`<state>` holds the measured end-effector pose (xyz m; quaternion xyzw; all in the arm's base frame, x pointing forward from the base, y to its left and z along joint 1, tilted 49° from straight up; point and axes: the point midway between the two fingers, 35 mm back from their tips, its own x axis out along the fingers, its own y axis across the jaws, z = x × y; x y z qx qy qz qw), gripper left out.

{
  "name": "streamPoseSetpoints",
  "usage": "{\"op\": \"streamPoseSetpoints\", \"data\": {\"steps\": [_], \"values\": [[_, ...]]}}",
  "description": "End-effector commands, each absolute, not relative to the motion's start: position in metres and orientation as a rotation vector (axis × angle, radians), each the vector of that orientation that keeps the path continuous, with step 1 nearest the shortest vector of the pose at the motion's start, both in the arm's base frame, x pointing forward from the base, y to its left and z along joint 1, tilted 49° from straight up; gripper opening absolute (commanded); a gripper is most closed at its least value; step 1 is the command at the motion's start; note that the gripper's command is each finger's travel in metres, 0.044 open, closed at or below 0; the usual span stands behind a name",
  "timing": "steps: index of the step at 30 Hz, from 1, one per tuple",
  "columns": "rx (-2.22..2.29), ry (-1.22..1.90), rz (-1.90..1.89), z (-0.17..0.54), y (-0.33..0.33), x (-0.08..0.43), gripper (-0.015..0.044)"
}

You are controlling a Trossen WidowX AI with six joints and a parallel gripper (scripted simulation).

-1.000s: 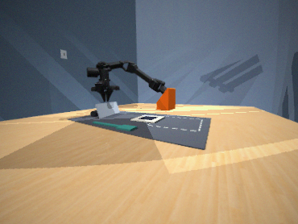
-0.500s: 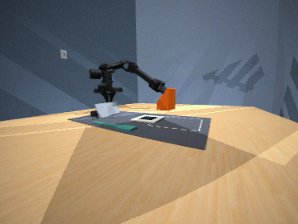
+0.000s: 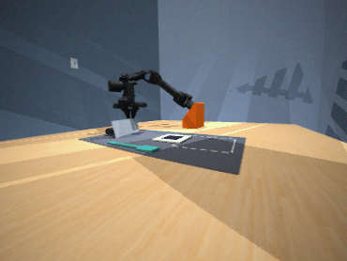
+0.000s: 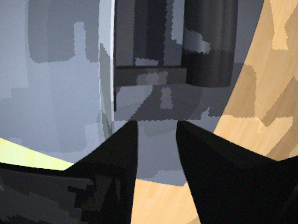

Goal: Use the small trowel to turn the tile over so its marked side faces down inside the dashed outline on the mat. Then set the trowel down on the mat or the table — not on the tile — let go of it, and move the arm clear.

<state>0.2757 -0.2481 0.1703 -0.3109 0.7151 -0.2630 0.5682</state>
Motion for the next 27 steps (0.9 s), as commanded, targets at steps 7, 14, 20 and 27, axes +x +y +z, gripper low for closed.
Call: {"op": "streamPoseSetpoints", "data": {"steps": [7, 14, 20, 27], "values": [[-0.727, 1.675, -0.616, 0.151, -0.229, 0.272, 0.0100], [-0.726, 1.676, -0.615, 0.136, -0.216, 0.269, 0.0100], [-0.726, 1.677, -0.614, 0.123, -0.205, 0.266, 0.0100], [-0.726, 1.679, -0.611, 0.117, -0.199, 0.265, 0.0100]]}}
